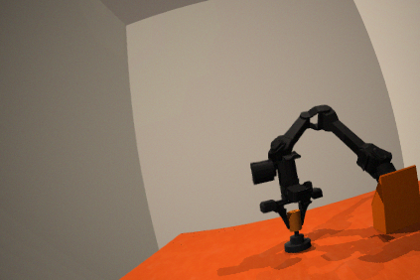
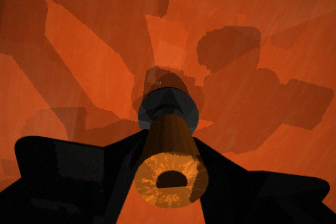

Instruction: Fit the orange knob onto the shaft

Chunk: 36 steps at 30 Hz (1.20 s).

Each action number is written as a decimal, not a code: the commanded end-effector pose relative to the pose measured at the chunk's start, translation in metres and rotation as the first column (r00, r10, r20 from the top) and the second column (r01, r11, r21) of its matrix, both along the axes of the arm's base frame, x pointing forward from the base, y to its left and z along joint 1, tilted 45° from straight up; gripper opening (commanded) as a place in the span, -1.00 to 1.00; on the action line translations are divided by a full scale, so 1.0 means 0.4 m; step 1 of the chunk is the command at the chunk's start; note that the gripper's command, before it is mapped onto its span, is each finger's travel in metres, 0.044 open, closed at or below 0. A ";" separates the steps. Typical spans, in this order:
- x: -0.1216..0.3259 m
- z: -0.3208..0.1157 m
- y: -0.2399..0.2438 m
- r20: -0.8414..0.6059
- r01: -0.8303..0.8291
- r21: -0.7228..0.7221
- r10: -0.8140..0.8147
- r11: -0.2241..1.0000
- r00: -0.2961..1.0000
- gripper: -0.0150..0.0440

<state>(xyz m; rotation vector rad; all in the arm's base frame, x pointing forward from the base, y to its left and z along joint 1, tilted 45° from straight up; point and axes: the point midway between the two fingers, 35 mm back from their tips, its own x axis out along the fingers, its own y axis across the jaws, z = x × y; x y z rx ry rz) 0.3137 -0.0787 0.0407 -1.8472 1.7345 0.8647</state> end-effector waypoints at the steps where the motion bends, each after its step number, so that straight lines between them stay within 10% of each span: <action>1: 0.002 -0.002 0.002 -0.021 -0.028 0.001 0.028 1.000 0.999 -0.49; 36: 0.003 0.001 0.004 -0.160 -0.168 0.012 0.168 0.986 0.973 -0.49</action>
